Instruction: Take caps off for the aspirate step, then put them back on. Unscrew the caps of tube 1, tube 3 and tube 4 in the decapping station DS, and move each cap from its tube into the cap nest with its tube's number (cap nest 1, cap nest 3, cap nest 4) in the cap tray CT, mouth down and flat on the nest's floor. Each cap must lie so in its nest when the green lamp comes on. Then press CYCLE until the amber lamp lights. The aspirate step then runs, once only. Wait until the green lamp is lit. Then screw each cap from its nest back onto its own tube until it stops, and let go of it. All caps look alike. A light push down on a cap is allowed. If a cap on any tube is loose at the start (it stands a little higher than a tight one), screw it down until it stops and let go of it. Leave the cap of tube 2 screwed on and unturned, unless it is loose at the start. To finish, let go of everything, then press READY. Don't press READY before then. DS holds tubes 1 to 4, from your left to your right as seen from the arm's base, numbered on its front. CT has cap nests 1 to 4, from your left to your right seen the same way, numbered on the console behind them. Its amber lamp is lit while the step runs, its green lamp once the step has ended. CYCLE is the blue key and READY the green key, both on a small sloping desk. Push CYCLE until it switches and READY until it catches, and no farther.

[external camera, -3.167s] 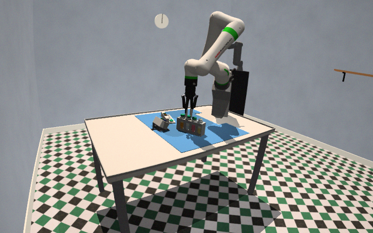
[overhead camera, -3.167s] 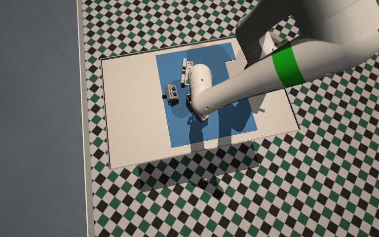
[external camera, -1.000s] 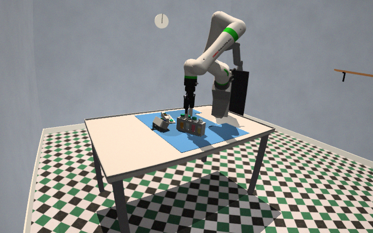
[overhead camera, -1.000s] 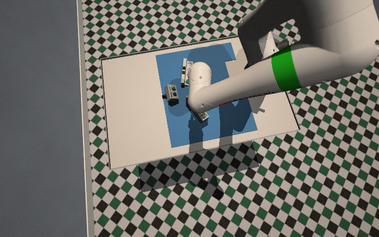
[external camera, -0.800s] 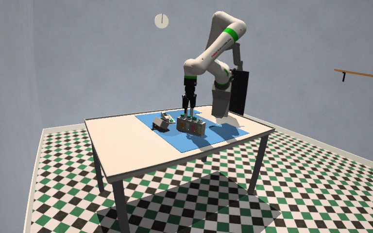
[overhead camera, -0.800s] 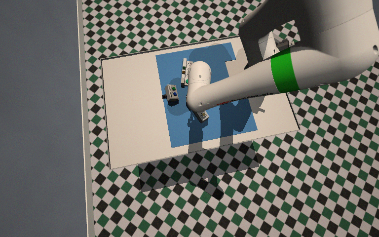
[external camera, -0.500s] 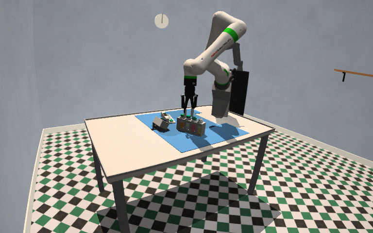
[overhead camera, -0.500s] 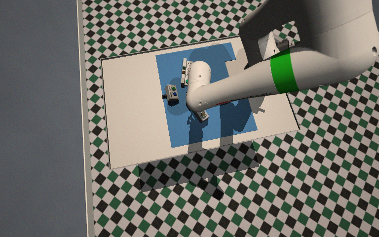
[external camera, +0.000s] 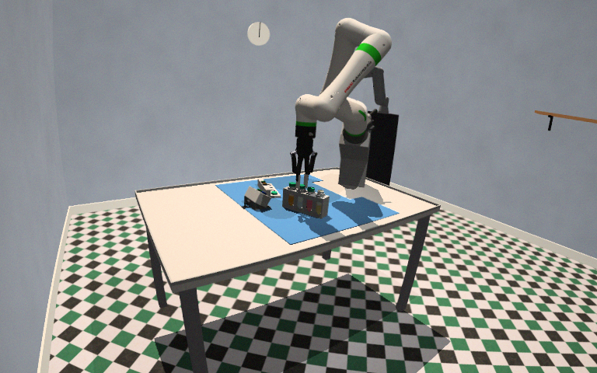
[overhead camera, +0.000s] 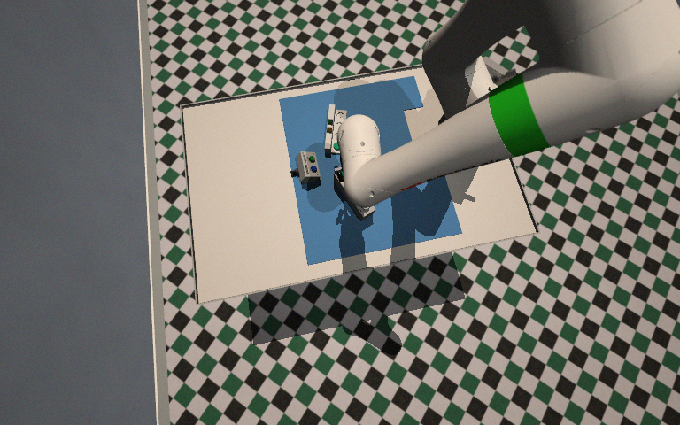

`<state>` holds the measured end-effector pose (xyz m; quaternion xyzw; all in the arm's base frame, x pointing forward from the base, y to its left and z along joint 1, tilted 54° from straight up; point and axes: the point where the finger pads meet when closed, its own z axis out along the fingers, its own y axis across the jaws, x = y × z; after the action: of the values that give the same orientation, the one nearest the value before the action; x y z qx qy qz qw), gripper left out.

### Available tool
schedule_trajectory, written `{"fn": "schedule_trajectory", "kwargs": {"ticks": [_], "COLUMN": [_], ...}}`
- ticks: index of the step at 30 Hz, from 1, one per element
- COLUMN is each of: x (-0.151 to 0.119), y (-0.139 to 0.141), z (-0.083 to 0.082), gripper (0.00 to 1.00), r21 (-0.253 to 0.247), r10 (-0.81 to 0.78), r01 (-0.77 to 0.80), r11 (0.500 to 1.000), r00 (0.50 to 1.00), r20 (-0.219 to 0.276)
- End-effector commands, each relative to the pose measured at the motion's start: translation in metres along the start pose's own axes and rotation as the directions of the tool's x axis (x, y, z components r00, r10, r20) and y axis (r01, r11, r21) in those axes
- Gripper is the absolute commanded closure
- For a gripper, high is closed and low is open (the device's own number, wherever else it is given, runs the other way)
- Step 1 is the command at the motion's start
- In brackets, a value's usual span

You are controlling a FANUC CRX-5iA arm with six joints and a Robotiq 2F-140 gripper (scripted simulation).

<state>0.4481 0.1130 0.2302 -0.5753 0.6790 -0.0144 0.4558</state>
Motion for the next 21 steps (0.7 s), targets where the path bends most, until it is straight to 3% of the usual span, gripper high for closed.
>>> {"fn": "schedule_trajectory", "kwargs": {"ticks": [1,5,9,16,18,21], "x": [0.0007,0.0007,0.0007,0.0007,0.0007,0.0007], "y": [0.0004,0.0004,0.0004,0.0004,0.0004,0.0004], "z": [0.0001,0.0,-0.0001,-0.0003,-0.0003,-0.0004], "gripper": [1.0,1.0,1.0,1.0,1.0,1.0], "r21": [0.0,-0.001,-0.001,-0.002,-0.002,-0.002], "r10": [0.0,-0.149,-0.342,-0.635,-0.635,-0.751], "r01": [0.0,0.149,0.342,0.635,0.635,0.751], "r11": [1.0,0.989,0.94,0.773,0.773,0.66], "r00": [1.0,0.989,0.94,0.773,0.773,0.66], "r20": [-0.003,-0.003,-0.002,-0.003,-0.003,-0.002]}}
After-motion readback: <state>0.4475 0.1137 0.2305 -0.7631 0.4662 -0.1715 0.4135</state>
